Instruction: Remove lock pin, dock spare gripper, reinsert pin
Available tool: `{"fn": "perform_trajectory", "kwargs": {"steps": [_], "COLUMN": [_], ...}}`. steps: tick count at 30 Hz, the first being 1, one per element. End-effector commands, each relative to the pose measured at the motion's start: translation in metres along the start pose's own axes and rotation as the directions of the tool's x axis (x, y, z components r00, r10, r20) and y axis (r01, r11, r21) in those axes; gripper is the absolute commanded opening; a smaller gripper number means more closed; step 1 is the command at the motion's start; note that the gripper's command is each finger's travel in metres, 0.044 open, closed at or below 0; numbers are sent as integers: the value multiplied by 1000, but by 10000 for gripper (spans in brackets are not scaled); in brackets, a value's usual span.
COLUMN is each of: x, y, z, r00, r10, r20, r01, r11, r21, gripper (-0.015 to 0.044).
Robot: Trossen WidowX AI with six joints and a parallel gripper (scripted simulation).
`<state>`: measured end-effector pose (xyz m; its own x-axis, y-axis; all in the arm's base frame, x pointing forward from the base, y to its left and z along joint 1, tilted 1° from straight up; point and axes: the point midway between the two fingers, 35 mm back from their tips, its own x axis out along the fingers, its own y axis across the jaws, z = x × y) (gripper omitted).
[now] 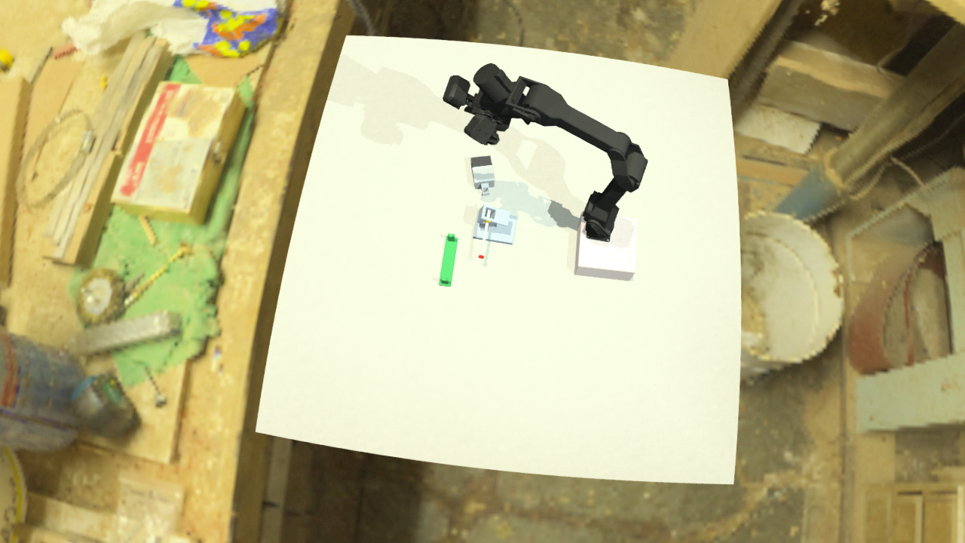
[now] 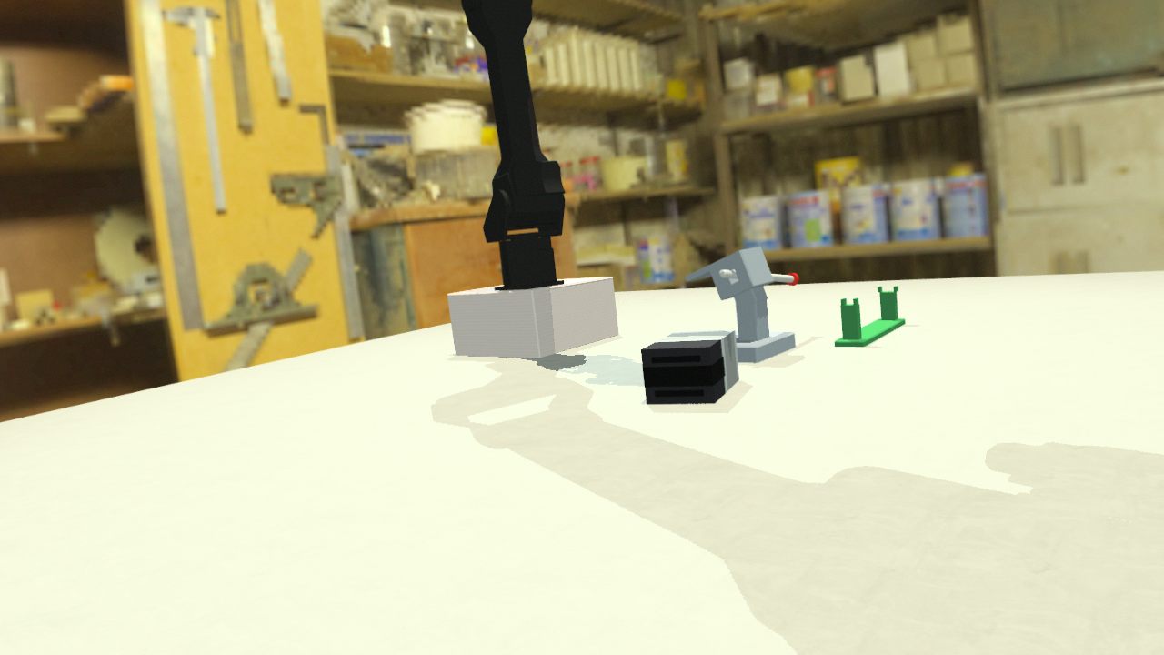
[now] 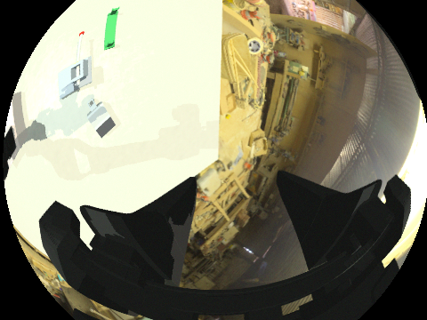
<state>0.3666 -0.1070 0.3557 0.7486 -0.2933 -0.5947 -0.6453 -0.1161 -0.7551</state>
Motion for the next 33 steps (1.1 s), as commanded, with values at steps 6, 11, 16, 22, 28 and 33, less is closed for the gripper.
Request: {"fn": "perform_trajectory", "kwargs": {"steps": [6,11,16,22,28,33], "x": [42,44,33,26,35,55], "y": [66,112,161,182,196,234], "z": [123,182,230,246,253,268], "r00": [911,802,668,611,611,610], "r10": [319,500,670,731,731,731], "r20": [263,326,324,304,304,304], "r01": [-329,-512,-674,-730,-730,-731], "r11": [944,857,729,669,669,668], "r21": [-5,-55,-118,-141,-141,-141], "gripper": [300,300,300,300,300,300]}}
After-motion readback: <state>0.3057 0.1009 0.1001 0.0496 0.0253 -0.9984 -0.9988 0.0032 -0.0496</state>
